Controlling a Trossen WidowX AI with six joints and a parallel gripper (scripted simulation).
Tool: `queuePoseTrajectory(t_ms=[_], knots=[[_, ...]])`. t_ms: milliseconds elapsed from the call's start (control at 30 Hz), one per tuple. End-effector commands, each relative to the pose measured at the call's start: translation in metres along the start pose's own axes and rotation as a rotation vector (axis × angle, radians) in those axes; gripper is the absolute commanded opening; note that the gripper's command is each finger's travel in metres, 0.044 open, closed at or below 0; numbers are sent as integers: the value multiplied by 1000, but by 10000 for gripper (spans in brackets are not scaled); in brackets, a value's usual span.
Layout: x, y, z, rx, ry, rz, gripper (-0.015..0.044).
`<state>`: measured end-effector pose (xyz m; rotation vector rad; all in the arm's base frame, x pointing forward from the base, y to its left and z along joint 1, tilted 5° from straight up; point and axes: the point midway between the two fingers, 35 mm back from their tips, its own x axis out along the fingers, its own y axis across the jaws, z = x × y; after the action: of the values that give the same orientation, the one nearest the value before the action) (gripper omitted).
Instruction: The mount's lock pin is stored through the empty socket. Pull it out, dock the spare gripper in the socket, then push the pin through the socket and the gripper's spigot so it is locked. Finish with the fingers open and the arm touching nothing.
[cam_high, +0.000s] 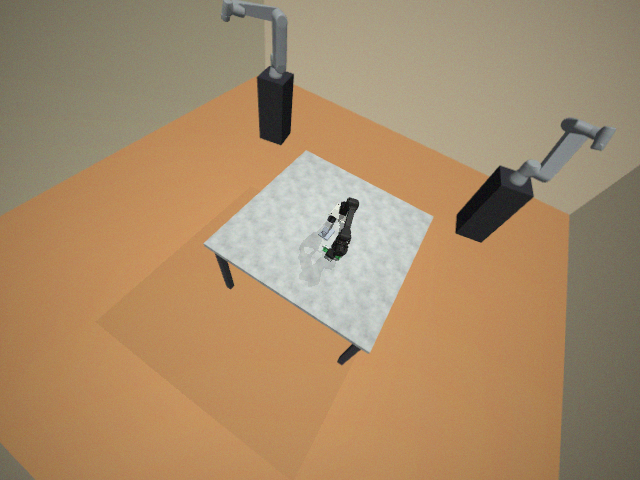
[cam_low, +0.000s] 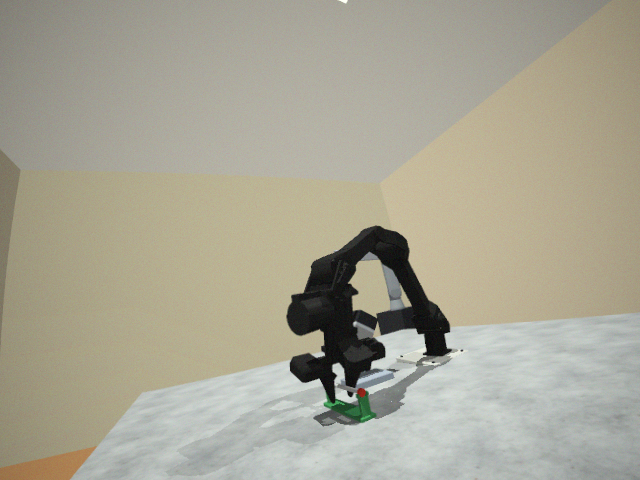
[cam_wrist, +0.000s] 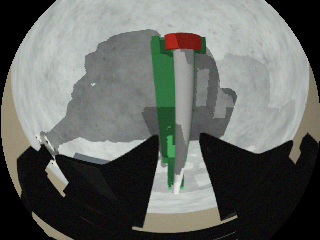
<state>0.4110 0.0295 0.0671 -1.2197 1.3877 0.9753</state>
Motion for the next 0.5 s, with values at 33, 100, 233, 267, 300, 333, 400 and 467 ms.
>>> queuePoseTrajectory(t_ms=[33, 100, 233, 267, 300, 333, 400, 467], knots=[[8, 2, 2, 4, -1, 8, 180], [8, 2, 2, 4, -1, 8, 180], [8, 2, 2, 4, -1, 8, 180], [8, 2, 2, 4, -1, 8, 180], [8, 2, 2, 4, -1, 8, 154], [8, 2, 2, 4, -1, 8, 127], [8, 2, 2, 4, -1, 8, 75], [8, 2, 2, 4, -1, 8, 23]])
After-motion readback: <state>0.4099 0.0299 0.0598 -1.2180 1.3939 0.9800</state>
